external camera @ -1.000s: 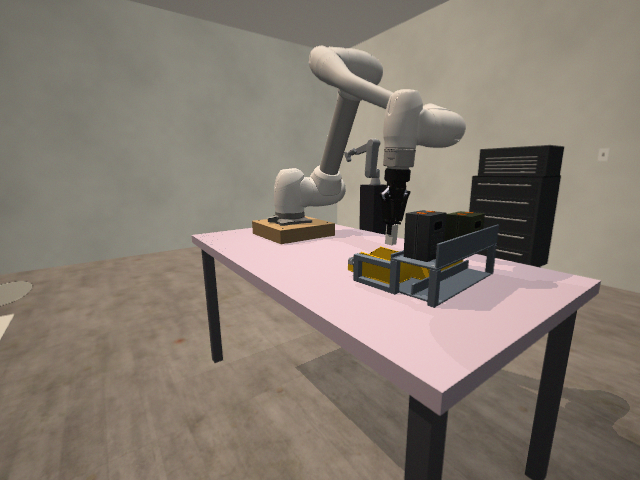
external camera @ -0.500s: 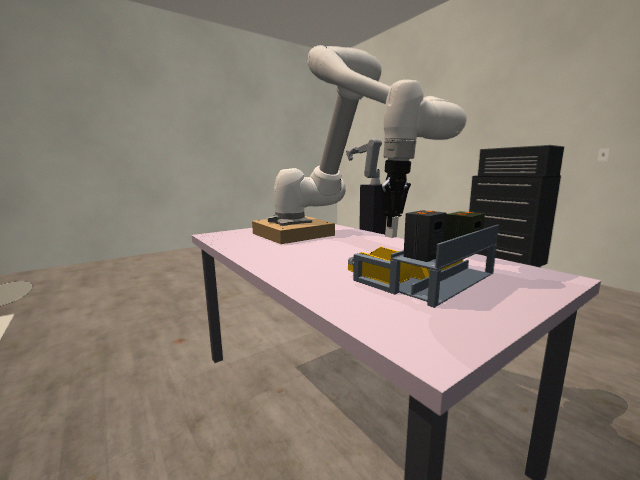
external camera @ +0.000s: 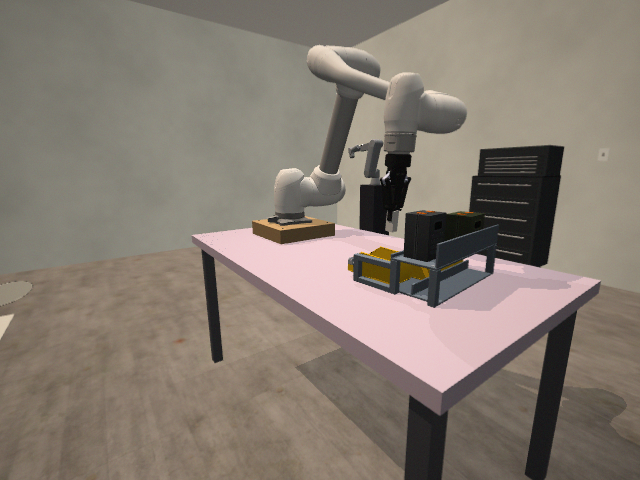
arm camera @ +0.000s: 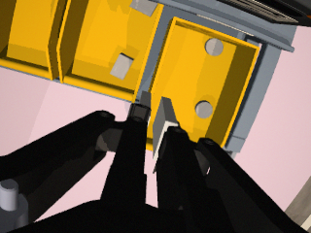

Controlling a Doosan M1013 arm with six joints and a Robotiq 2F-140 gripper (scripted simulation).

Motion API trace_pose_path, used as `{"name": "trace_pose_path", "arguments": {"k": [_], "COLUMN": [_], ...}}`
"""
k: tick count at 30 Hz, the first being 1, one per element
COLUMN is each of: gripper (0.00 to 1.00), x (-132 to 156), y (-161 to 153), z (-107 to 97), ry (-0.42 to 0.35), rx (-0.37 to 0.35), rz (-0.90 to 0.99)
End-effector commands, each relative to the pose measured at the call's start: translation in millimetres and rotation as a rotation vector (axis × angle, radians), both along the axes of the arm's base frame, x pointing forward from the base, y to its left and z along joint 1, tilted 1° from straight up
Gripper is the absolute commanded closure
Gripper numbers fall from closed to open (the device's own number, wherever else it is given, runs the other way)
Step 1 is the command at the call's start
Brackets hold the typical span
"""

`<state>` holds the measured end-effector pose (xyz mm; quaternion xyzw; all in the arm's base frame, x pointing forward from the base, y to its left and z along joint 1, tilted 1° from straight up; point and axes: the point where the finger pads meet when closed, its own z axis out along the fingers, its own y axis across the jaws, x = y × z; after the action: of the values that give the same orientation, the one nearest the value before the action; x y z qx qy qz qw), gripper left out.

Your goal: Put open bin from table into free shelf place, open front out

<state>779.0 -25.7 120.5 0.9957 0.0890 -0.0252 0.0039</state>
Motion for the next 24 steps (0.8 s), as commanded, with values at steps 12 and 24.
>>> {"name": "trace_pose_path", "arguments": {"k": [12,24], "gripper": [0.94,0.94], "x": [-0.1,-0.2], "y": [0.0,0.0], "z": [8.8,9.9], "ry": [0.0,0.0], "rx": [0.0,0.0], "rz": [0.0,0.0]}}
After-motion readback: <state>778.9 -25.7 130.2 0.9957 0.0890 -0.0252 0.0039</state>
